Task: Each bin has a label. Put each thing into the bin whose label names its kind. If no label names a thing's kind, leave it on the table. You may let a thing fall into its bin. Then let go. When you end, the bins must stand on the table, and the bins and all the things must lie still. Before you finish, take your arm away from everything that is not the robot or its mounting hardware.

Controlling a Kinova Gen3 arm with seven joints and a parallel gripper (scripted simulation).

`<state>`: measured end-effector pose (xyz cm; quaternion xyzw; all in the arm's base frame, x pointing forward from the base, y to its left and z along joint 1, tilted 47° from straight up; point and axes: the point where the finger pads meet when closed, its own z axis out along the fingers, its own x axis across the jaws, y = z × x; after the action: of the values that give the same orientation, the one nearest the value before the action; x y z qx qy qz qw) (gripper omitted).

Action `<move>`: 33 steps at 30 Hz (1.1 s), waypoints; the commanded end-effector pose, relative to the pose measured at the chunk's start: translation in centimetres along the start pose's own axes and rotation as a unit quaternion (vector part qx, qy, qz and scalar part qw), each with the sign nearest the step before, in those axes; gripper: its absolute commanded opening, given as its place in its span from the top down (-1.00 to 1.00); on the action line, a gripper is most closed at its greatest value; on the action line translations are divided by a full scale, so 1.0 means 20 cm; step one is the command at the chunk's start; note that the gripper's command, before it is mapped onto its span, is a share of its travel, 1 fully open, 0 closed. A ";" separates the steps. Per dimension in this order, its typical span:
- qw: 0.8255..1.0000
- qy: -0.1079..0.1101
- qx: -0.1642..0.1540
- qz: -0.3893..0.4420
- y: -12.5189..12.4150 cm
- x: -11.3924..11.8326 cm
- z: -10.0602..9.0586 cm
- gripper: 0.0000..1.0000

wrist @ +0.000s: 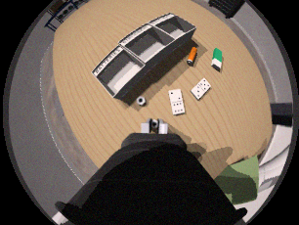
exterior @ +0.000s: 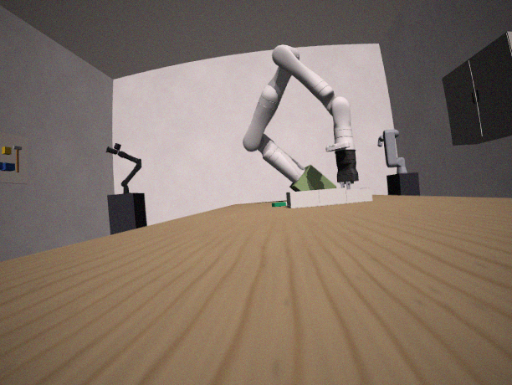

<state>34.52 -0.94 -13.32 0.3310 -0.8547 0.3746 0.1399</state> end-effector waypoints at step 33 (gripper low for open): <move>1.000 -0.001 0.000 0.000 0.00 0.00 -0.09 0.32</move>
<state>34.30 -0.36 -12.56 0.3301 -0.8536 0.3765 0.1436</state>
